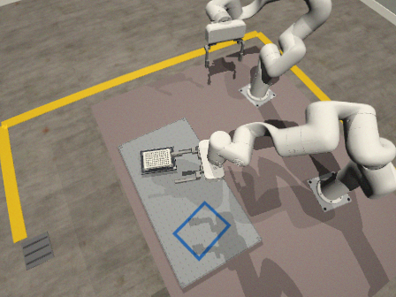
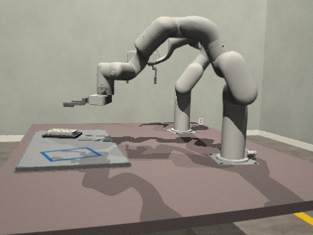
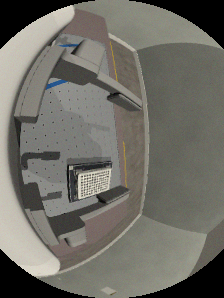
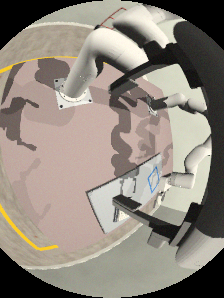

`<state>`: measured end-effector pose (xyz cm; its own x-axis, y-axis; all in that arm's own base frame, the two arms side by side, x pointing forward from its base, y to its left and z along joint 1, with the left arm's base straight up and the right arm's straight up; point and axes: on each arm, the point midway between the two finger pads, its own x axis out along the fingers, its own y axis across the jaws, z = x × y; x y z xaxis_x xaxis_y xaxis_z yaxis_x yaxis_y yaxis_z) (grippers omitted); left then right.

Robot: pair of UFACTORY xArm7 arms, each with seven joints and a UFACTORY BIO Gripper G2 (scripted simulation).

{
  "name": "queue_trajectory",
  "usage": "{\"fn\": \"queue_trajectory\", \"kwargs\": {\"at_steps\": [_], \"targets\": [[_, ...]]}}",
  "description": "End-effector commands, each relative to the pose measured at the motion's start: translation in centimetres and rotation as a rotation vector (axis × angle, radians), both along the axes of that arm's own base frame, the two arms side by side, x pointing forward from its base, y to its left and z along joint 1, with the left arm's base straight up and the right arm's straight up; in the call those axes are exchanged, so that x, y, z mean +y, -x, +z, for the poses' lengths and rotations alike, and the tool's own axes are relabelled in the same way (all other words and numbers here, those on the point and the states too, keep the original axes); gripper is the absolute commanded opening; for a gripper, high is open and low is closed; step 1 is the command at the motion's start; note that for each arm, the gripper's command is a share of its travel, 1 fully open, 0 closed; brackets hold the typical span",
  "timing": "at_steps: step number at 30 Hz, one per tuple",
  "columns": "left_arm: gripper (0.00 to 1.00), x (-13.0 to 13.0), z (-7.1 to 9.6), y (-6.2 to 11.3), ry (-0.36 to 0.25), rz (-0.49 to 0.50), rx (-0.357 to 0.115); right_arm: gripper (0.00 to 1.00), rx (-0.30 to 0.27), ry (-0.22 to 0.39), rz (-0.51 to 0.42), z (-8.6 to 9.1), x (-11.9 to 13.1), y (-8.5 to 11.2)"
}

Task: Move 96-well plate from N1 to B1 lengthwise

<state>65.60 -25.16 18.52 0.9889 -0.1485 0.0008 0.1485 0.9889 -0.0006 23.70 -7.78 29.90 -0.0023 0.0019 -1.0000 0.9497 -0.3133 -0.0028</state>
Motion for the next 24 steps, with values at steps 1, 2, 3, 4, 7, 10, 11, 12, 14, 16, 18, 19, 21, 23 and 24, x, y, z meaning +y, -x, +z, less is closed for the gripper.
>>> {"fn": "queue_trajectory", "kwargs": {"at_steps": [1, 2, 3, 4, 7, 10, 11, 12, 14, 16, 18, 19, 21, 23, 24], "targets": [[0.37, -1.8, -0.5, -1.0, 0.001, 0.000, -0.004, 1.00, -0.002, 0.002, 0.000, 0.1, 0.0, 0.0], [0.37, -2.2, -0.7, -1.2, 0.001, 0.000, -0.004, 1.00, -0.002, 0.002, 0.000, 0.1, 0.0, 0.0], [0.37, -2.6, -0.9, -1.4, 0.001, 0.000, -0.004, 1.00, -0.002, 0.002, 0.000, 0.1, 0.0, 0.0], [0.37, -3.0, -1.0, -1.6, 0.001, 0.000, -0.004, 1.00, -0.002, 0.002, 0.000, 0.1, 0.0, 0.0], [0.37, -4.3, -1.6, -2.3, 0.001, 0.000, -0.004, 1.00, -0.002, 0.002, 0.000, 0.1, 0.0, 0.0], [0.37, -5.5, -2.2, -2.9, 0.002, 0.000, -0.004, 1.00, -0.002, 0.002, 0.000, 0.1, 0.0, 0.0], [0.37, -5.9, -2.4, -3.1, 0.002, 0.000, -0.004, 1.00, -0.002, 0.002, 0.000, 0.1, 0.0, 0.0], [0.37, -5.9, -2.4, -3.1, 0.002, 0.000, -0.004, 1.00, -0.002, 0.002, 0.000, 0.1, 0.0, 0.0], [0.37, -6.3, -2.5, -3.3, 0.002, 0.000, -0.004, 1.00, -0.002, 0.002, 0.000, 0.1, 0.0, 0.0], [0.37, -7.2, -2.9, -3.7, 0.002, 0.000, -0.004, 1.00, -0.002, 0.002, 0.000, 0.1, 0.0, 0.0], [0.37, -8.0, -3.3, -4.1, 0.002, 0.000, -0.004, 1.00, -0.002, 0.002, 0.000, 0.1, 0.0, 0.0], [0.37, -8.4, -3.5, -4.4, 0.002, 0.000, -0.004, 1.00, -0.002, 0.002, 0.000, 0.1, 0.0, 0.0], [0.37, -9.2, -3.8, -4.8, 0.002, 0.000, -0.004, 1.00, -0.002, 0.002, 0.000, 0.1, 0.0, 0.0], [0.37, -10.1, -4.2, -5.2, 0.002, 0.000, -0.004, 1.00, -0.002, 0.002, 0.000, 0.1, 0.0, 0.0], [0.37, -10.5, -4.4, -5.4, 0.002, 0.000, -0.004, 1.00, -0.002, 0.002, 0.000, 0.1, 0.0, 0.0]]}}
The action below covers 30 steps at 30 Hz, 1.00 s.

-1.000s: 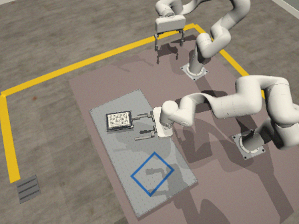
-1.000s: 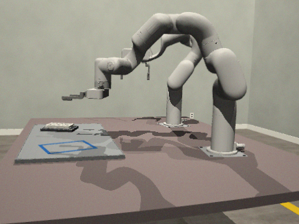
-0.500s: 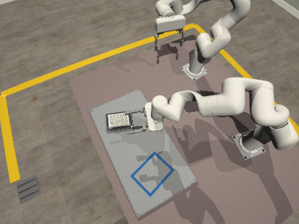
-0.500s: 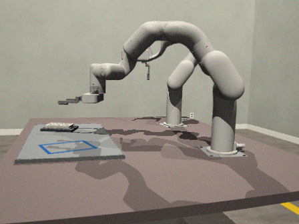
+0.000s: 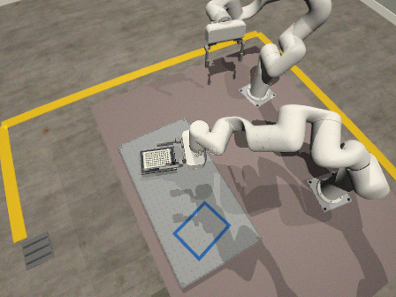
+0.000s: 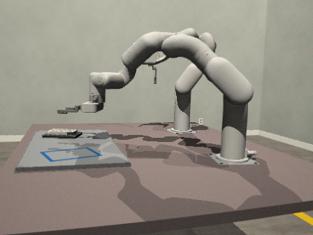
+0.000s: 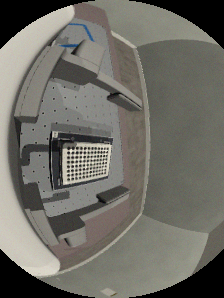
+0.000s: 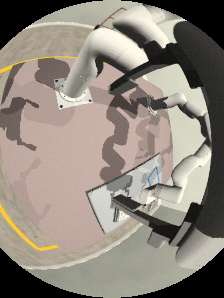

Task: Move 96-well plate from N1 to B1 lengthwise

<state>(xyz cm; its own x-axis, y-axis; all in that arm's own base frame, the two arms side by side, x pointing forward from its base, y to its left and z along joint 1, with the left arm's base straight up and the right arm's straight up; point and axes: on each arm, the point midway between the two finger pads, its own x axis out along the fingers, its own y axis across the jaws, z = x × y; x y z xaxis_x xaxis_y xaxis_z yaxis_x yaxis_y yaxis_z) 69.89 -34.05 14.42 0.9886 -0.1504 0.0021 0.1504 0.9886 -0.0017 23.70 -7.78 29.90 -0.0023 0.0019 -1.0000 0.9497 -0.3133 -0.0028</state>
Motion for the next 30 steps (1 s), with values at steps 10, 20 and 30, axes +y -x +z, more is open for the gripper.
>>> {"fn": "queue_trajectory", "kwargs": {"at_steps": [10, 20, 30], "targets": [[0.37, -4.9, -1.8, -2.8, 0.001, 0.002, -0.003, 1.00, -0.002, 0.002, 0.000, 0.1, 0.0, 0.0], [0.37, -5.0, -1.8, -2.8, 0.001, 0.002, -0.003, 1.00, -0.002, 0.002, 0.000, 0.1, 0.0, 0.0], [0.37, -5.0, -2.0, -2.8, 0.001, 0.002, -0.003, 1.00, -0.002, 0.002, 0.000, 0.1, 0.0, 0.0]]}}
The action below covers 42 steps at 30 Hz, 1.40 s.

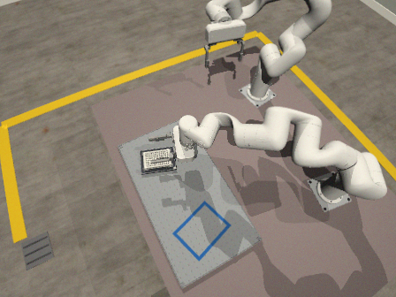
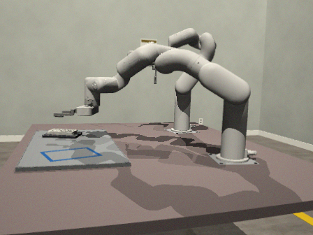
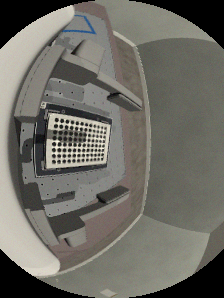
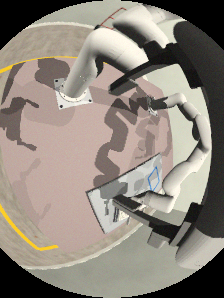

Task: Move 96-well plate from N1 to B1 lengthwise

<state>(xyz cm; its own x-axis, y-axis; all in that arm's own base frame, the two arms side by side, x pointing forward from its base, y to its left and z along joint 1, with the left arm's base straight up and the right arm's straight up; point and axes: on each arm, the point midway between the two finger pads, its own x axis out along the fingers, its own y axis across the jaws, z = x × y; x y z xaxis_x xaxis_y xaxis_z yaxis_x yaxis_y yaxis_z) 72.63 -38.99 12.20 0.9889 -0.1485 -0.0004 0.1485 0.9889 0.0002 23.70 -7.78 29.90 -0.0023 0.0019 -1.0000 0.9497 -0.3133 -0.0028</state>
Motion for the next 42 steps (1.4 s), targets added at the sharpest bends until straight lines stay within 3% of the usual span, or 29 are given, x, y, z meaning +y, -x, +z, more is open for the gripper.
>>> {"fn": "queue_trajectory", "kwargs": {"at_steps": [1, 42], "targets": [[0.37, -0.1, 0.1, -0.1, 0.003, 0.000, -0.005, 1.00, -0.002, 0.002, 0.000, 0.1, 0.0, 0.0], [0.37, -0.1, -5.6, -0.1, 0.003, 0.000, -0.005, 1.00, -0.002, 0.002, 0.000, 0.1, 0.0, 0.0]]}}
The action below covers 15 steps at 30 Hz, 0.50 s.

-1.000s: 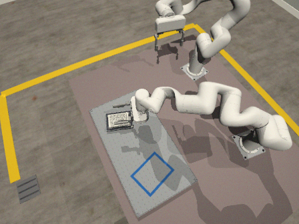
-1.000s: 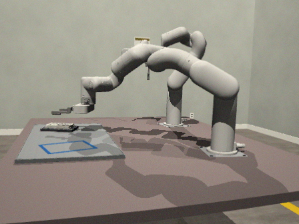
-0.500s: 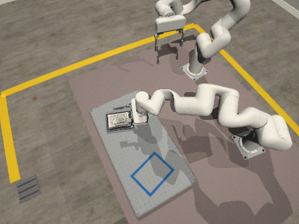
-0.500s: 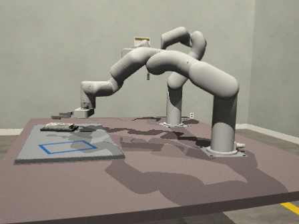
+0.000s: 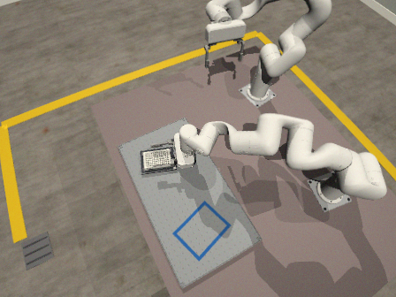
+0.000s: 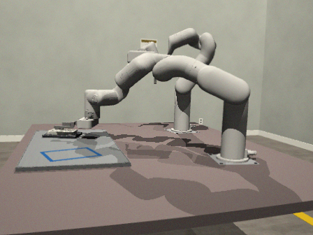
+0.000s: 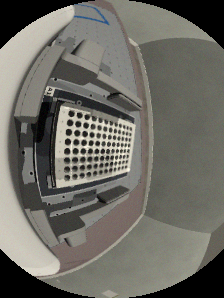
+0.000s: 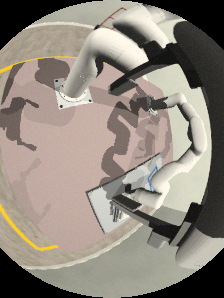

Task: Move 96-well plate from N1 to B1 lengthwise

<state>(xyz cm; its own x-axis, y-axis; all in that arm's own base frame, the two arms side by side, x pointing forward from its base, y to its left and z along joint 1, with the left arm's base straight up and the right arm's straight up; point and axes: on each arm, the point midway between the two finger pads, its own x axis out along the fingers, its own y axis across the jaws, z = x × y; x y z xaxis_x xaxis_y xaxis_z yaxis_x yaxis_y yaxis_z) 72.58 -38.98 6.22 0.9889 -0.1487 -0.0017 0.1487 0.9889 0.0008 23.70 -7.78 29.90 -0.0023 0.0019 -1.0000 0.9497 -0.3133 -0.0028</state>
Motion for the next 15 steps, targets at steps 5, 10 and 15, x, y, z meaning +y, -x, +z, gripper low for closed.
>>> {"fn": "queue_trajectory", "kwargs": {"at_steps": [5, 10, 15], "targets": [[0.37, -0.09, 0.36, -0.16, 0.004, 0.000, -0.006, 1.00, -0.002, 0.002, 0.000, 0.10, -0.04, -0.04], [0.37, -0.09, 0.36, -0.16, 0.004, 0.000, -0.006, 1.00, -0.002, 0.002, 0.000, 0.10, -0.04, -0.04], [0.37, -0.09, 0.03, -0.16, 0.004, 0.000, -0.006, 1.00, -0.002, 0.002, 0.000, 0.10, -0.04, -0.04]]}}
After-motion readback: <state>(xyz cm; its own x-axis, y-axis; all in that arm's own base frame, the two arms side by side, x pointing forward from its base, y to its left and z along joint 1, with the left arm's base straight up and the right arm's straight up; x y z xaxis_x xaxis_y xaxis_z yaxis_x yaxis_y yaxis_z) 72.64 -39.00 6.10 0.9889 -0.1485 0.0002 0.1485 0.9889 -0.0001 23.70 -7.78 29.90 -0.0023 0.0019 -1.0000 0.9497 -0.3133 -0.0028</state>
